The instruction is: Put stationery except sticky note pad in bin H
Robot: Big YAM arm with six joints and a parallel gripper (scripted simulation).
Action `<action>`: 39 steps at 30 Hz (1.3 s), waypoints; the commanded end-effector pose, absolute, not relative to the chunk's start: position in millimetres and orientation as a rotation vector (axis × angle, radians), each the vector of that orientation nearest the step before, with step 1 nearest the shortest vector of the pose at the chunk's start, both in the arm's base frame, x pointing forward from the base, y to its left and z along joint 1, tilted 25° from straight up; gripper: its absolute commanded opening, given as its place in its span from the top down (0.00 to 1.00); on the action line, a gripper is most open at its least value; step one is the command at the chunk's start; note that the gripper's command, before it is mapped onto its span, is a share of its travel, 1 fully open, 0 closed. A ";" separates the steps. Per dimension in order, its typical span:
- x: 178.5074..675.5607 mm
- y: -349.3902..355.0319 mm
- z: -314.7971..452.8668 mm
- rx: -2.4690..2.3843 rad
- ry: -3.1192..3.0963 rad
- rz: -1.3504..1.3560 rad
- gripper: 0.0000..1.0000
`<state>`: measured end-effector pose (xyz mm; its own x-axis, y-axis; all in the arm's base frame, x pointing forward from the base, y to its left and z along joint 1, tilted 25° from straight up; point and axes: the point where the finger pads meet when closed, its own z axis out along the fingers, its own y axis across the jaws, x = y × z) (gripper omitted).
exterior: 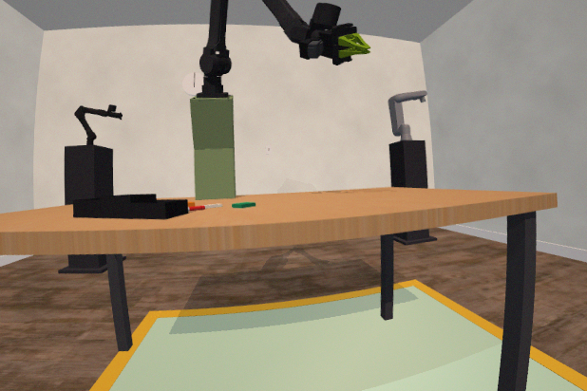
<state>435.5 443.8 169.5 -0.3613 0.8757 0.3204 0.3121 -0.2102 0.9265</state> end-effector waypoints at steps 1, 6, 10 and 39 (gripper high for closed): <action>435.4 443.9 169.6 1.399 1.589 1.604 0.92; 435.4 443.9 169.6 1.399 1.589 1.604 0.92; 435.4 443.9 169.6 1.399 1.589 1.604 0.92; 514.6 415.5 45.3 1.289 1.666 1.472 0.92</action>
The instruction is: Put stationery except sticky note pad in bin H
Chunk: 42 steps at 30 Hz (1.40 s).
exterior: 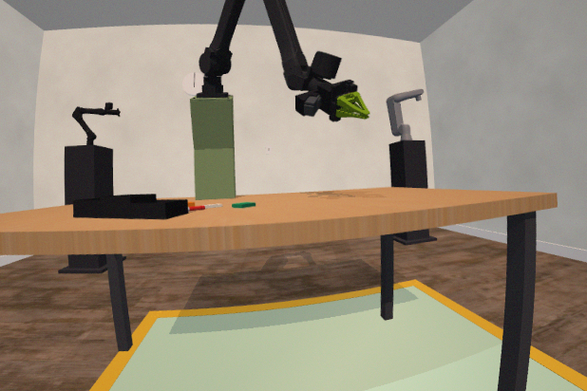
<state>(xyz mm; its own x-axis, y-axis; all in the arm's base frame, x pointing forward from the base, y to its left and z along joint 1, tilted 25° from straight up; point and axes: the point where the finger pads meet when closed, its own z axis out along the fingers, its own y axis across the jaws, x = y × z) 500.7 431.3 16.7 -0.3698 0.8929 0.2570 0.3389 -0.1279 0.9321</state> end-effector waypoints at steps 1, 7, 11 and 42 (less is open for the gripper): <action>517.2 407.6 44.0 1.260 1.691 1.422 0.92; 524.0 384.8 40.6 1.203 1.742 1.324 0.92; 529.8 356.8 35.2 1.147 1.793 1.227 0.92; 507.3 151.2 -4.8 0.598 2.267 0.432 0.92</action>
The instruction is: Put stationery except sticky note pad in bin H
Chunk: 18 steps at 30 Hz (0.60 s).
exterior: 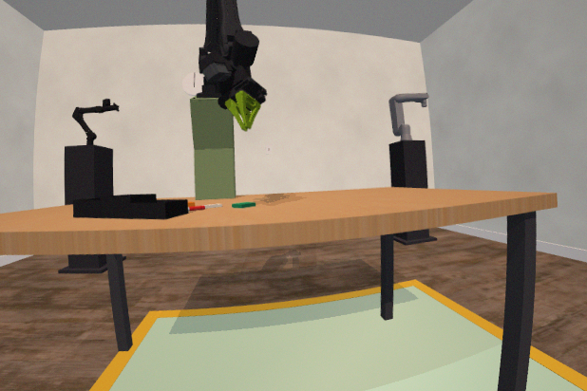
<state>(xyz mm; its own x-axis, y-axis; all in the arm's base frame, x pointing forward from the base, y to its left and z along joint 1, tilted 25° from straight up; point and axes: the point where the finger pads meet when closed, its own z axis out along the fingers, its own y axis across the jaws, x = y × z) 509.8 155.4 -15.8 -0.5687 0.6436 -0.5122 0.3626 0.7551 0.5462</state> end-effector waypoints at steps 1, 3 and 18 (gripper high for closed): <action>504.1 143.6 -6.3 0.581 2.283 0.410 0.92; 496.9 128.8 -9.2 0.540 2.323 0.362 0.92; 449.3 49.5 -20.3 0.210 2.544 0.117 0.92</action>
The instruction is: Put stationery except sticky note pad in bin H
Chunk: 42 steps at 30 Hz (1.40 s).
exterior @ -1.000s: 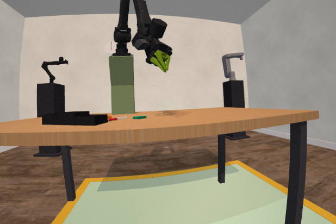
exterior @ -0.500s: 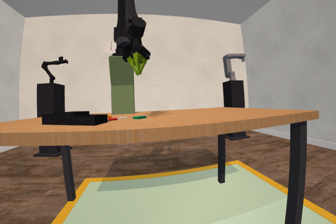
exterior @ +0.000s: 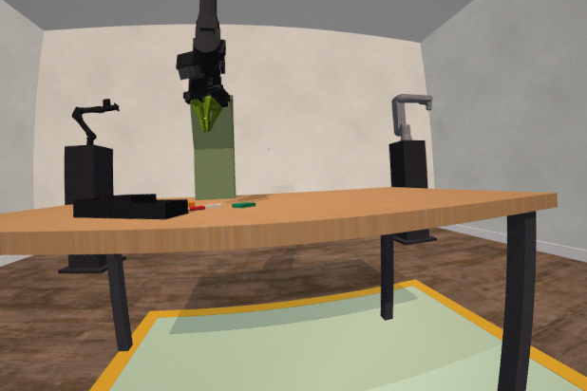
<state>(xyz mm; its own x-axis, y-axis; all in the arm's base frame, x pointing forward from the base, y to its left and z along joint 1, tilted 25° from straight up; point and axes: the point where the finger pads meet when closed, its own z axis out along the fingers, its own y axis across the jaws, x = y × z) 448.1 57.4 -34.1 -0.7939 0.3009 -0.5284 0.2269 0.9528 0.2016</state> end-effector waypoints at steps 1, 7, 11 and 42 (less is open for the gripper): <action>434.7 42.3 -27.5 0.182 2.568 0.103 0.92; 400.3 12.1 -34.3 0.040 2.654 0.046 0.92; 380.4 -1.6 -37.4 -0.033 2.694 0.027 0.92; 388.9 11.2 -42.4 -0.034 2.704 0.031 0.92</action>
